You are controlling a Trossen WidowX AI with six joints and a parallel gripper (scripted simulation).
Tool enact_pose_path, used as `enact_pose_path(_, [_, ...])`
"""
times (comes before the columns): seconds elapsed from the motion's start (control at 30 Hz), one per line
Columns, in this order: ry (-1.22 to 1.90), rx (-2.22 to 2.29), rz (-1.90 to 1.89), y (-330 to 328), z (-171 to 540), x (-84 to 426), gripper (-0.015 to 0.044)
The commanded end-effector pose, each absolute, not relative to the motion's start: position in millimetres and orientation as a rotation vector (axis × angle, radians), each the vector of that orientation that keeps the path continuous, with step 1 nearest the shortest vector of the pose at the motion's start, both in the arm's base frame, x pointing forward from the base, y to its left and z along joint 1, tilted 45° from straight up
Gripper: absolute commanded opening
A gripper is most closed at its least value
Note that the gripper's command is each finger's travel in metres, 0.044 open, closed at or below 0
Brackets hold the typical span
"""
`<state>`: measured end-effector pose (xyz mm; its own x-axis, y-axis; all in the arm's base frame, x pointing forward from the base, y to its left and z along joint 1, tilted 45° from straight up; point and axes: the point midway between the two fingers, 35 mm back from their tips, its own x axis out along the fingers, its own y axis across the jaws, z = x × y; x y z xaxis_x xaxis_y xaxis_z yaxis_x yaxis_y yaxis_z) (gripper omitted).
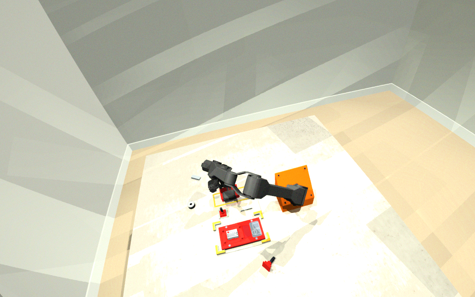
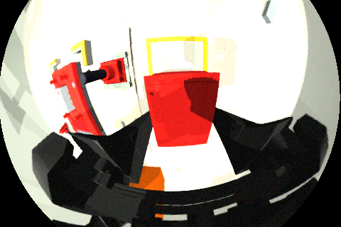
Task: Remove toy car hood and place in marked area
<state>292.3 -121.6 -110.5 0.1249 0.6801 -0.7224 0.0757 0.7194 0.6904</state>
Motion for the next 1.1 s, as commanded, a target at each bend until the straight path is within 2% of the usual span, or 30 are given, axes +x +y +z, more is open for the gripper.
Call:
enact_pose_path(0.0, [1.397, 0.688, 0.494, -120, -112, 292, 0.0])
enact_pose_path(1.07, [1.396, 0.689, 0.495, -109, -123, 294, 0.0])
